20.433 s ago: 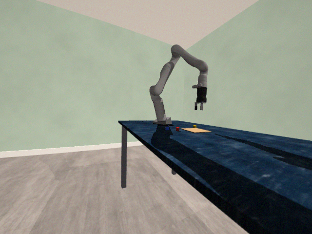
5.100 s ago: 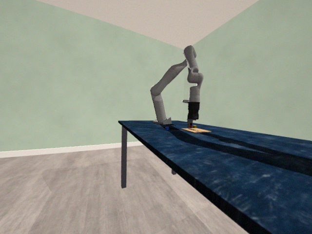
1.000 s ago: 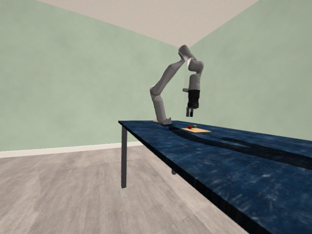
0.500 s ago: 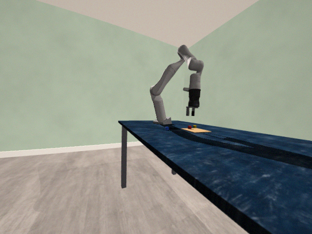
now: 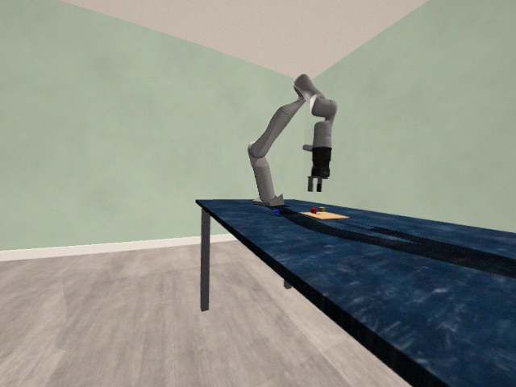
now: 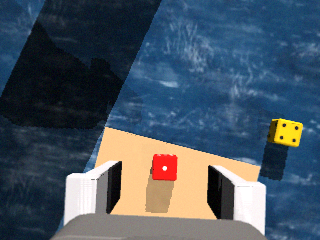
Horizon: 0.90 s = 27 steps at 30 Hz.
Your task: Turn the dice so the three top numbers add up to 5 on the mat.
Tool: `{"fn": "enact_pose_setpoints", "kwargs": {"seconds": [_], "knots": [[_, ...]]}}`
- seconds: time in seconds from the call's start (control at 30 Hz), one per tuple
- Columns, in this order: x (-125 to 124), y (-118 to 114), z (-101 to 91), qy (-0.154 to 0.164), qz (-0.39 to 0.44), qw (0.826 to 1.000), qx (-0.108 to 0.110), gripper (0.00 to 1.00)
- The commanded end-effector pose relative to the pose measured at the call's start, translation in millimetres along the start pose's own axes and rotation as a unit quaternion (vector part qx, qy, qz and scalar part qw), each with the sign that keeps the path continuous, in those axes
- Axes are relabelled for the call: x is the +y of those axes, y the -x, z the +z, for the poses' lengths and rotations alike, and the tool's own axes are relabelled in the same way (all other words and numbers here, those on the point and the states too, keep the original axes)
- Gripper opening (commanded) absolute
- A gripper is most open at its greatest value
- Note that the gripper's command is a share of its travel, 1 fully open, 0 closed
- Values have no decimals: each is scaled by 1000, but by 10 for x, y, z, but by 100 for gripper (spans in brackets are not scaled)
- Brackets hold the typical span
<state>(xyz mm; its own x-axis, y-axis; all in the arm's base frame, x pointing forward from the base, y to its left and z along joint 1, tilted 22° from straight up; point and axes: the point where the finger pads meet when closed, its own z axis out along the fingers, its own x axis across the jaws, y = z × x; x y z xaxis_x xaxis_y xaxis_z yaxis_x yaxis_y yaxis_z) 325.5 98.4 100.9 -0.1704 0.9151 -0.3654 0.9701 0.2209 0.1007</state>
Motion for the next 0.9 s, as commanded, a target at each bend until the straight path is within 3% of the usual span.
{"fn": "enact_pose_setpoints", "kwargs": {"seconds": [0.0, 0.23, 0.47, 0.7, 0.77, 0.87], "knots": [[0, 12, -3, 0, -3, 1000, 0, 100], [-21, 97, -1, -2, -24, 1000, -1, 100], [-86, 356, 9, -10, -92, 996, -4, 100], [-178, 737, 29, -18, -203, 979, -5, 100], [-178, 737, 29, -18, -203, 979, -5, 100], [-218, 913, 42, -21, -259, 966, -5, 100]]}}
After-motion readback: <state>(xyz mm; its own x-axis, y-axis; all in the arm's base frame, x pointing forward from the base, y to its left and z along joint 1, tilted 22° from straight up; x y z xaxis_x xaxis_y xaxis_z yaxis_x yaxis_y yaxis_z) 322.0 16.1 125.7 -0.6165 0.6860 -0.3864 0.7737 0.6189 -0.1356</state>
